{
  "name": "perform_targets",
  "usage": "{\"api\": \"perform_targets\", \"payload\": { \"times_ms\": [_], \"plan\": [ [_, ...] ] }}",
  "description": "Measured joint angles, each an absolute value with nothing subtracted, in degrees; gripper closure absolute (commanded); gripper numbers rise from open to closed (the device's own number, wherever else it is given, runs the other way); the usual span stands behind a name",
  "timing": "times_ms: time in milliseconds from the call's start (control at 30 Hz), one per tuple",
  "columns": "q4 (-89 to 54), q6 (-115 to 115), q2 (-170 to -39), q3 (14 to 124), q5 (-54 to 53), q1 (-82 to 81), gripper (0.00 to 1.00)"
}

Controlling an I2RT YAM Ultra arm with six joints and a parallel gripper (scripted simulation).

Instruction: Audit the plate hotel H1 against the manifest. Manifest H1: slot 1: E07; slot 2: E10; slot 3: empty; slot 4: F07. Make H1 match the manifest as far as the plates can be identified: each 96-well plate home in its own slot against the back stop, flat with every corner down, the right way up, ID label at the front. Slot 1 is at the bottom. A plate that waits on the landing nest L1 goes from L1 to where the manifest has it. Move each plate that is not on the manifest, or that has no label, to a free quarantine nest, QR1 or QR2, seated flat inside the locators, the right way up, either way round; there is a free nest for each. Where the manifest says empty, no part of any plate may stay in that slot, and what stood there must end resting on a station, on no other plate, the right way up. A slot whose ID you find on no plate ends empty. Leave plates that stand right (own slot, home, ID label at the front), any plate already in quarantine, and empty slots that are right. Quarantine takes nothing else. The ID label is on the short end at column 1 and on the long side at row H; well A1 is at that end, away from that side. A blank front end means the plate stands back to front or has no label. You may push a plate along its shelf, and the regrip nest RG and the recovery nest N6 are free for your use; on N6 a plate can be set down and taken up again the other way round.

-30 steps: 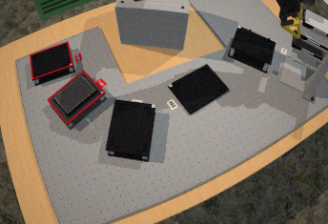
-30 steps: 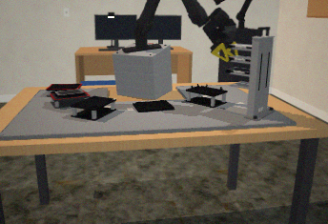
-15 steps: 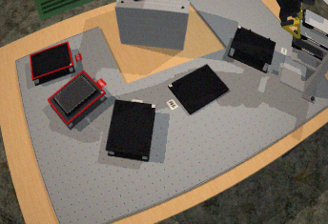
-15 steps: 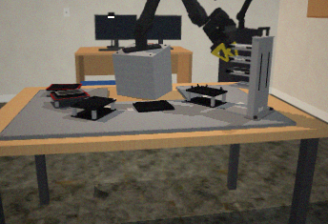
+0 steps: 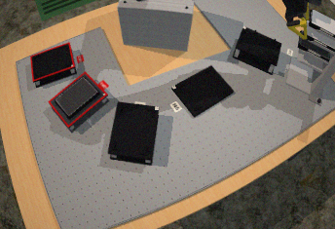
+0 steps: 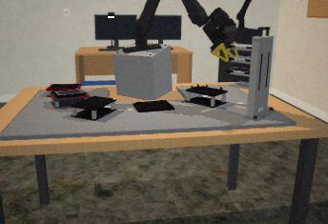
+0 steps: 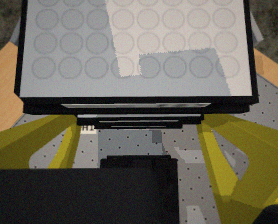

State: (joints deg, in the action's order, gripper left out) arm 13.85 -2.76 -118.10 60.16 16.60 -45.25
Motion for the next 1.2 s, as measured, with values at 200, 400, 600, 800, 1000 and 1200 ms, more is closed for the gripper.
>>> {"api": "perform_targets", "payload": {
  "times_ms": [200,400,600,800,1000,1200],
  "plan": [
    [13.8,-2.8,-118.1,60.2,16.6,-45.3,0.14],
    [13.8,-2.8,-118.1,60.2,16.6,-45.3,0.14],
    [13.8,-2.8,-118.1,60.2,16.6,-45.3,0.14],
    [14.2,-2.8,-117.7,59.4,16.6,-45.3,0.14],
    [15.0,-2.9,-116.4,57.2,16.8,-45.6,0.14],
    [15.5,-3.0,-115.6,55.8,17.0,-45.9,0.14]
  ]
}}
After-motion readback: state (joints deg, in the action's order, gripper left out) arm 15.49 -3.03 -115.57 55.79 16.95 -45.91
